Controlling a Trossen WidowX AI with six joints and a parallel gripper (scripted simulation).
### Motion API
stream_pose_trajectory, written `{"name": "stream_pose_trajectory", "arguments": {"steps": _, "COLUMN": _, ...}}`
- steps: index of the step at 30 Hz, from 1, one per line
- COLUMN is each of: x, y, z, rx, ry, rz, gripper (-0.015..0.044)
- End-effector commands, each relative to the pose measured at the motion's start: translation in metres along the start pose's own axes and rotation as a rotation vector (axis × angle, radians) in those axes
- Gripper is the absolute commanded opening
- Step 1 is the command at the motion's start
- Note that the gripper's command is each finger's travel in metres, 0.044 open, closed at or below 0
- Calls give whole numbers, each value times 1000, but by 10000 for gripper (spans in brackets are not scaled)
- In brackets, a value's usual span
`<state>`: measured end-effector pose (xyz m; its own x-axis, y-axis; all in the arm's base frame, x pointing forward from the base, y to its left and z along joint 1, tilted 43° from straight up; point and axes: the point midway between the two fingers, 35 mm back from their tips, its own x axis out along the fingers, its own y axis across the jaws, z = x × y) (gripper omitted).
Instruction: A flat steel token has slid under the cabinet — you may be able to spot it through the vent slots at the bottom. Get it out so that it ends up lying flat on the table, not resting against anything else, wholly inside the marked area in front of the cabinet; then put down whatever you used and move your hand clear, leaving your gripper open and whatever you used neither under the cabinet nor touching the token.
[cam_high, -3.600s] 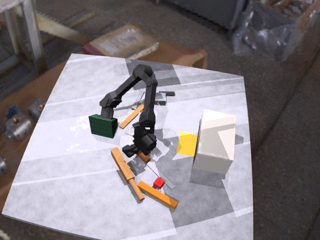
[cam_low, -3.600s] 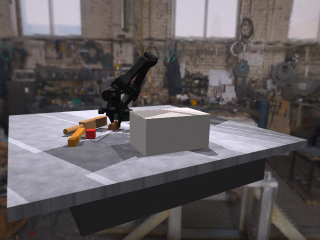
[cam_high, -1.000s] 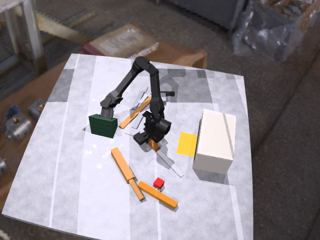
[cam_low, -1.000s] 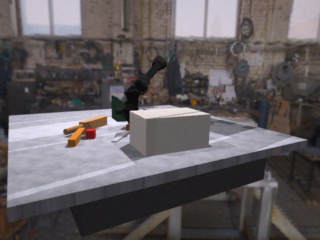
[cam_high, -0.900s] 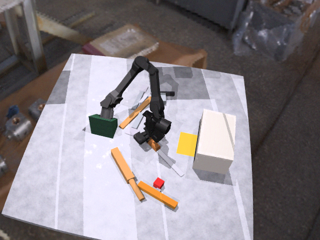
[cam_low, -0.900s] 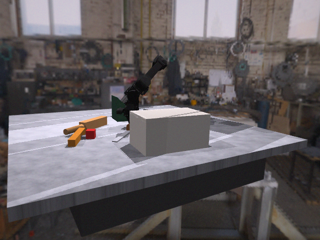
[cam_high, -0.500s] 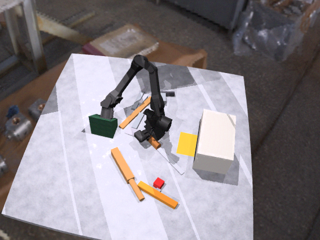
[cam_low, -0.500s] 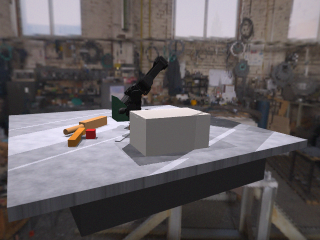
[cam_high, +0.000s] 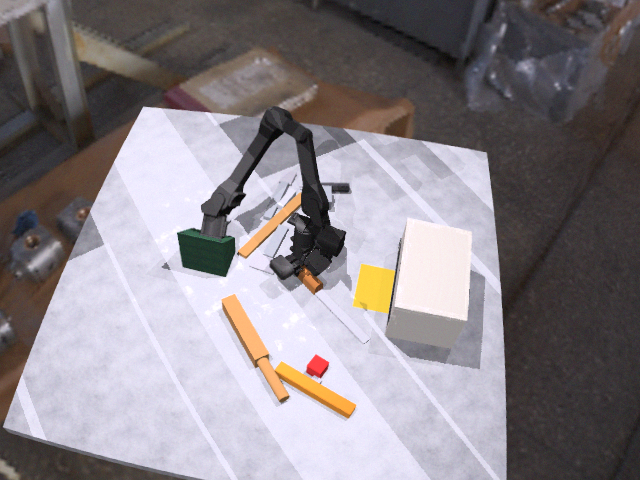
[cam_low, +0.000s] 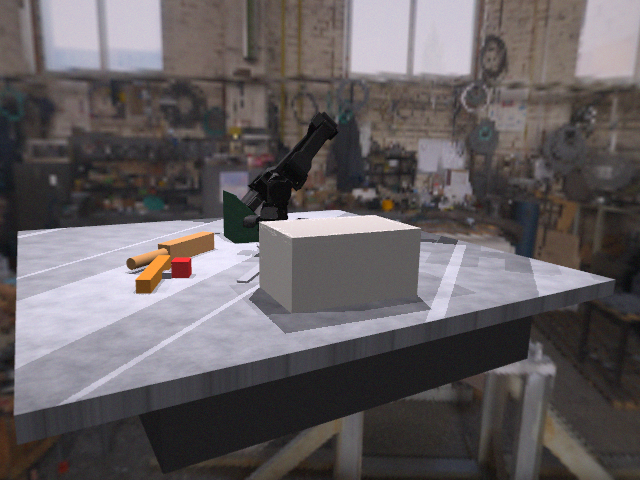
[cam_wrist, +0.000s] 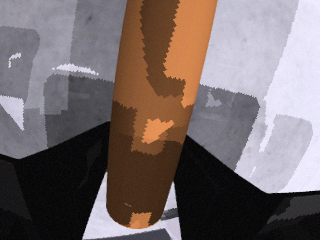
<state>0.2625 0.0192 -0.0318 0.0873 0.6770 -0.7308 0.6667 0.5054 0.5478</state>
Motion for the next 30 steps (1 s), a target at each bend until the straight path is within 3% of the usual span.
{"name": "stream_pose_trajectory", "arguments": {"steps": 1, "x": -2, "y": 5, "z": -3, "rx": 1, "ry": -5, "rz": 6, "gripper": 0}}
{"name": "stream_pose_trajectory", "arguments": {"steps": 30, "x": -2, "y": 32, "z": -25, "rx": 1, "ry": -3, "rz": 8, "gripper": 0}}
